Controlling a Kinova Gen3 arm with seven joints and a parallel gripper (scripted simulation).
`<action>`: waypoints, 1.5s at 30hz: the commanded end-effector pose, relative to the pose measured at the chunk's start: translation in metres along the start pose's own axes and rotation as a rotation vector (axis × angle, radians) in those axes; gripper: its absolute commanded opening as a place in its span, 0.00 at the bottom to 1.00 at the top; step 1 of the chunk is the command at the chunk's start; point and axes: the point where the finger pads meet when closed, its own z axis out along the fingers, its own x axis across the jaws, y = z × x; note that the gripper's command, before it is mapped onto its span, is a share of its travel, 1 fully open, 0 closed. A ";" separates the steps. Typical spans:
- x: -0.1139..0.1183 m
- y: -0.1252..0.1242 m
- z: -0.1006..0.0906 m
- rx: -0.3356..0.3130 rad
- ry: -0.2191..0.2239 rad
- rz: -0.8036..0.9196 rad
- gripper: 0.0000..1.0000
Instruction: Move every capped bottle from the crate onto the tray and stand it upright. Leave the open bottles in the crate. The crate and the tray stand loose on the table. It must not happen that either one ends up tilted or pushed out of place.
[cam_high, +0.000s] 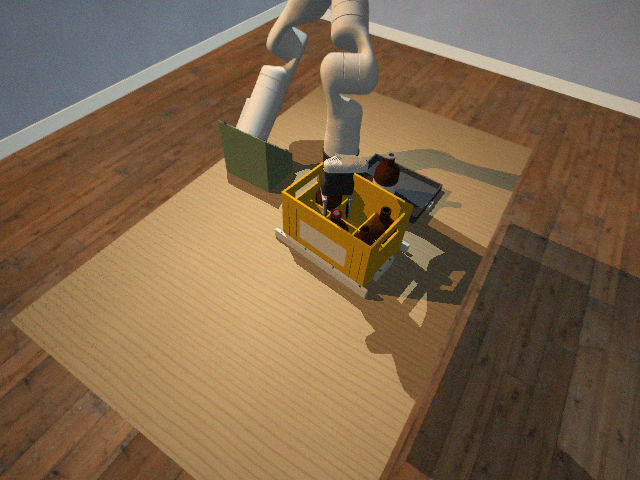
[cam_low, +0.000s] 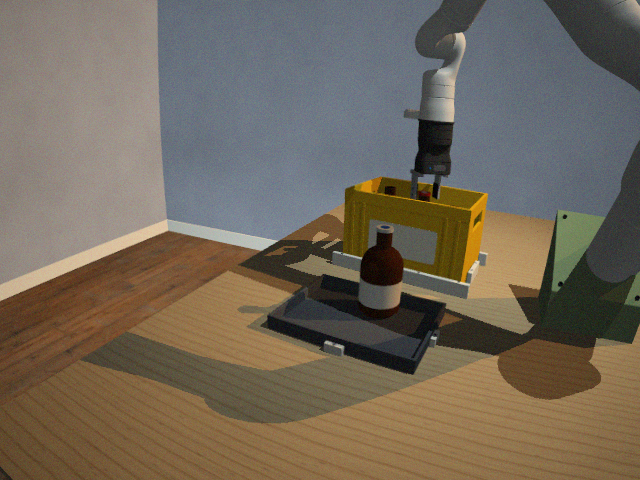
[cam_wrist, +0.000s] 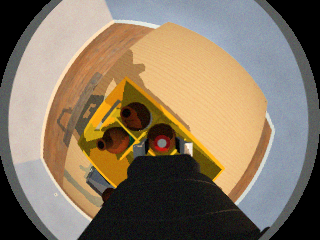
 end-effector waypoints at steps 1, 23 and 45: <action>0.000 0.001 0.004 -0.003 0.000 0.001 1.00; 0.001 0.002 0.019 -0.004 0.001 0.001 1.00; 0.000 0.001 0.018 -0.002 0.000 0.000 0.00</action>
